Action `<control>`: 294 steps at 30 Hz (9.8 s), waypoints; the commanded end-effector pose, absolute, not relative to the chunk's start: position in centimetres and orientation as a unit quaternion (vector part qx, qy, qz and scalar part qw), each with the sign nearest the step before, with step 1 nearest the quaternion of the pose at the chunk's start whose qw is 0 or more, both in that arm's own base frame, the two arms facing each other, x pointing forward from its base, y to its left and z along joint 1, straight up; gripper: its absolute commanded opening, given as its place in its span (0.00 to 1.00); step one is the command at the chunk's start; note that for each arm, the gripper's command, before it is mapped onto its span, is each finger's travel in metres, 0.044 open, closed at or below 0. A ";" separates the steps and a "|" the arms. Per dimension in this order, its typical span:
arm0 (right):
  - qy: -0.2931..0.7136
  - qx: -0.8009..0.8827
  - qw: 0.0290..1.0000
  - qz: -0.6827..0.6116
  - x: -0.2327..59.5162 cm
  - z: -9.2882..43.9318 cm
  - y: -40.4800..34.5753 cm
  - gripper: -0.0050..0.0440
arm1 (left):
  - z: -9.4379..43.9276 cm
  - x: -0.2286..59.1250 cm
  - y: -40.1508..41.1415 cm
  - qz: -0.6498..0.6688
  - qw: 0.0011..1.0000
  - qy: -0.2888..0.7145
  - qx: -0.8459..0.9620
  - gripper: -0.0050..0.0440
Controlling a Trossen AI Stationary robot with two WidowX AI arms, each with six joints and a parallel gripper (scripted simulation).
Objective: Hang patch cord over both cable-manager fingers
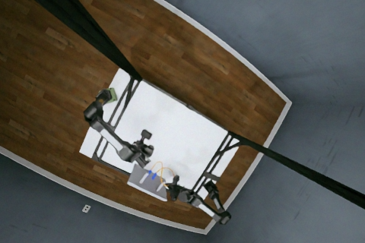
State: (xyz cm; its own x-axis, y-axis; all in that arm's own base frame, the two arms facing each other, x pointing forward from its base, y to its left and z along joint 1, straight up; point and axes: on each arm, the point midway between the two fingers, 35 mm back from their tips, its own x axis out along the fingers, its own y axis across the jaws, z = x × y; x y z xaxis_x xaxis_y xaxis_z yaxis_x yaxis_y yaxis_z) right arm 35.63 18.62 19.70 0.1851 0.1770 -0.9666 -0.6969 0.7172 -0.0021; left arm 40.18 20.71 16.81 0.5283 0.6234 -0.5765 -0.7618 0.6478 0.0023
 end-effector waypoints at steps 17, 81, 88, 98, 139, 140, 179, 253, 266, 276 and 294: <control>0.540 -0.223 0.753 0.302 35.6 21.3 18.7 1.00 | 17.9 40.3 20.9 0.400 0.871 0.257 -0.128 0.15; -0.354 -0.027 0.843 0.404 42.0 54.7 27.8 1.00 | 17.9 40.3 20.9 0.400 0.871 0.257 -0.128 0.15; -0.451 -0.024 0.794 0.407 38.6 57.6 26.9 1.00 | 17.9 40.3 20.9 0.400 0.871 0.257 -0.128 0.15; -0.552 -0.028 0.731 0.400 34.5 59.7 25.5 1.00 | 17.9 40.3 20.9 0.400 0.871 0.257 -0.128 0.15; -0.374 -0.066 0.834 0.400 46.2 42.1 25.2 1.00 | 17.9 40.3 20.9 0.400 0.871 0.257 -0.128 0.15; -0.367 -0.066 0.837 0.400 46.5 41.5 25.2 1.00 | 17.9 40.3 20.9 0.400 0.871 0.257 -0.128 0.15; -0.086 -0.050 0.926 0.365 51.6 16.2 18.1 1.00 | 17.9 40.3 20.9 0.400 0.871 0.257 -0.128 0.15; -0.019 -0.001 0.941 0.339 54.3 11.3 16.8 1.00 | 17.9 40.3 20.9 0.400 0.871 0.257 -0.128 0.15; -0.015 0.001 0.940 0.340 55.6 11.1 17.8 1.00 | 17.9 40.3 20.9 0.400 0.871 0.257 -0.128 0.15; -0.014 0.002 0.940 0.341 56.7 11.1 18.7 1.00 | 17.9 40.3 20.9 0.400 0.871 0.257 -0.128 0.15; -0.013 0.004 0.940 0.342 58.4 11.3 20.4 1.00 | 17.9 40.3 20.9 0.400 0.871 0.257 -0.128 0.15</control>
